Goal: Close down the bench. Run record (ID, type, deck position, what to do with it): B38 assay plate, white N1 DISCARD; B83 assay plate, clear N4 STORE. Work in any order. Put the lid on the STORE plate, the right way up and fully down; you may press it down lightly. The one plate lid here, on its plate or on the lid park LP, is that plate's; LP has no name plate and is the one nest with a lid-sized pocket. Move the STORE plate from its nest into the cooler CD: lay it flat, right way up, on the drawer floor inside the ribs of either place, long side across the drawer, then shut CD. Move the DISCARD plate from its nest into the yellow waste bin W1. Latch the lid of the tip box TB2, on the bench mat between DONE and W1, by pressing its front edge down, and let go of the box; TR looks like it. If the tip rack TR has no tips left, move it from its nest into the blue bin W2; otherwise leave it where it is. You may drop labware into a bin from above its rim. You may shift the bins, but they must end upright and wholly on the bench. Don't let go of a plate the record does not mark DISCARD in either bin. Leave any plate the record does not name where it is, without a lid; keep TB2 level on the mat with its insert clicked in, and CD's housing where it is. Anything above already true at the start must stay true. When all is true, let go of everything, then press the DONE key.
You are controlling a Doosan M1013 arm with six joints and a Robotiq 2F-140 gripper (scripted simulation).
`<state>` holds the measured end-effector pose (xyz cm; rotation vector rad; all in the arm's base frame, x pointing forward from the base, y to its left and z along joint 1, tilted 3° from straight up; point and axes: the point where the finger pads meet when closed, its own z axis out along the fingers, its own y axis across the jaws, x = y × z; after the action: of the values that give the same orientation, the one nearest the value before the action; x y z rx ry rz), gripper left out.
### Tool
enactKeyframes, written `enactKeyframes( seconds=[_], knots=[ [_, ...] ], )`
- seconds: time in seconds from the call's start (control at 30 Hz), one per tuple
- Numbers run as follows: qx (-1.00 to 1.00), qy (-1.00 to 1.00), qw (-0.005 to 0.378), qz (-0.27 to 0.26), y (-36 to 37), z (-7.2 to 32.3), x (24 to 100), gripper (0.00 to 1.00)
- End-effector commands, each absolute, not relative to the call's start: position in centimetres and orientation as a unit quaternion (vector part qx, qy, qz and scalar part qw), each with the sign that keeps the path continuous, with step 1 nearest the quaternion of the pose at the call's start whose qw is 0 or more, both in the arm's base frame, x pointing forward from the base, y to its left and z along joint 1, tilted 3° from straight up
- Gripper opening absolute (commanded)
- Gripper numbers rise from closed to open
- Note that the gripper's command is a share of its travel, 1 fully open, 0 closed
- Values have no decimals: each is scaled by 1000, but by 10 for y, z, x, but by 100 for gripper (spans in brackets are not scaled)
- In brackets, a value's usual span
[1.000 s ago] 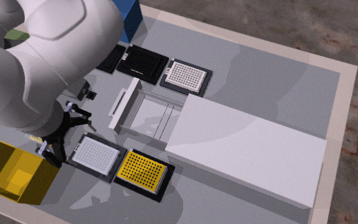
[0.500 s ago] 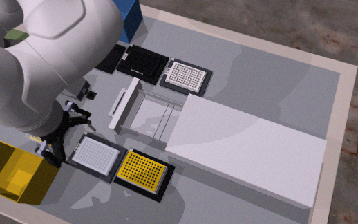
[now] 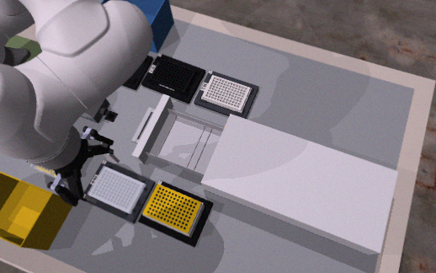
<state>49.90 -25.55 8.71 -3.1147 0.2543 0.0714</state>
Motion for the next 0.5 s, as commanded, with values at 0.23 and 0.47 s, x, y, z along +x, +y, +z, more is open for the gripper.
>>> enactKeyframes(
  seconds=[0.23,0.47],
  knots=[
    [-996,81,8,23,-255,75,498,66],
    [-996,81,8,23,-255,67,498,66]
  ],
)
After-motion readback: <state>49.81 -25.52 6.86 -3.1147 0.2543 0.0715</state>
